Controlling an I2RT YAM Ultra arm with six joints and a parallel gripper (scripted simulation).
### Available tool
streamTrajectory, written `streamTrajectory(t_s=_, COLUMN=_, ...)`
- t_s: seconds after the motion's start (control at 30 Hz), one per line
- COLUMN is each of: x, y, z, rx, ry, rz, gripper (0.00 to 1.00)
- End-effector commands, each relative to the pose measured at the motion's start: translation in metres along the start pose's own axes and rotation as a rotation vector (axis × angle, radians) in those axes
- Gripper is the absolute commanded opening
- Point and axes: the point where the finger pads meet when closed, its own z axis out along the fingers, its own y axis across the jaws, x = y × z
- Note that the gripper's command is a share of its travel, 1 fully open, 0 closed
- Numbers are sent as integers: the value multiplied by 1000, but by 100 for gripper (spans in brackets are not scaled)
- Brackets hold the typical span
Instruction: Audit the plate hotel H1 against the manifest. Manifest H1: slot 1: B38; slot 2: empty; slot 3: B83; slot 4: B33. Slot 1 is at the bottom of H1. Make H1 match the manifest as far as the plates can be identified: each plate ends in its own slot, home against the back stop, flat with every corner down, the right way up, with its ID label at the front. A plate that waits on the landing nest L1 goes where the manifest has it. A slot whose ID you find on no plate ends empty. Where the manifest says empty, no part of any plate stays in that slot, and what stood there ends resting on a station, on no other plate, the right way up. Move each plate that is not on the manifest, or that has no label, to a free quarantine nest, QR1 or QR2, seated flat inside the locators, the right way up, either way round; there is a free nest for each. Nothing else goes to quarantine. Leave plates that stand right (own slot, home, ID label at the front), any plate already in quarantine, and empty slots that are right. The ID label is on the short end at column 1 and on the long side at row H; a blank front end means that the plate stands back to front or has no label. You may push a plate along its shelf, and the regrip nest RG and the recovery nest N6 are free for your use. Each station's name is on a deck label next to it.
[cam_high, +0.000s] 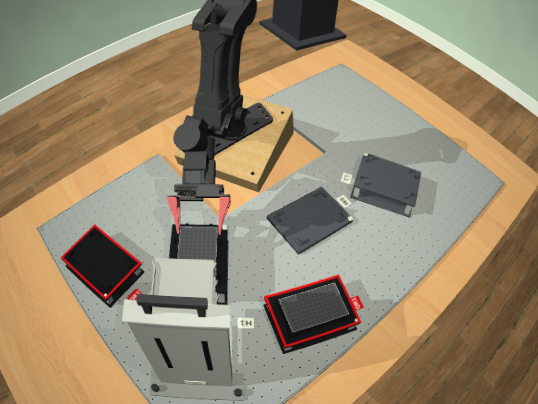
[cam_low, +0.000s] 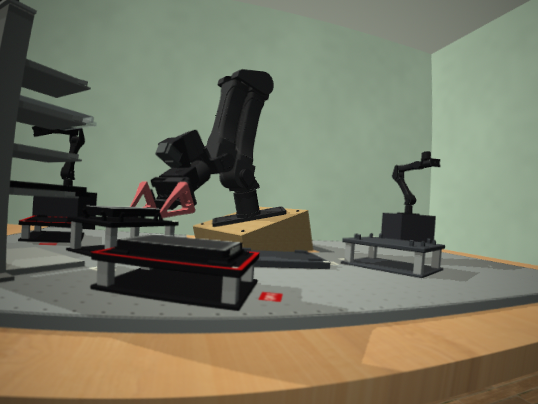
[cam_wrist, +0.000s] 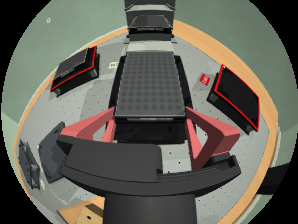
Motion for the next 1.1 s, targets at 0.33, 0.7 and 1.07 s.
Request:
streamTrajectory(t_s=0.33, x=-3, y=-1, z=3, rx=3, ry=-27, rz=-9, gripper=86)
streamTrajectory(t_s=0.7, x=2, y=-1, z=5, rx=3, ry=-26, rz=-9, gripper=93)
streamTrajectory(t_s=1.07, x=2, y=-1, z=5, rx=3, ry=-26, rz=-9, gripper=100)
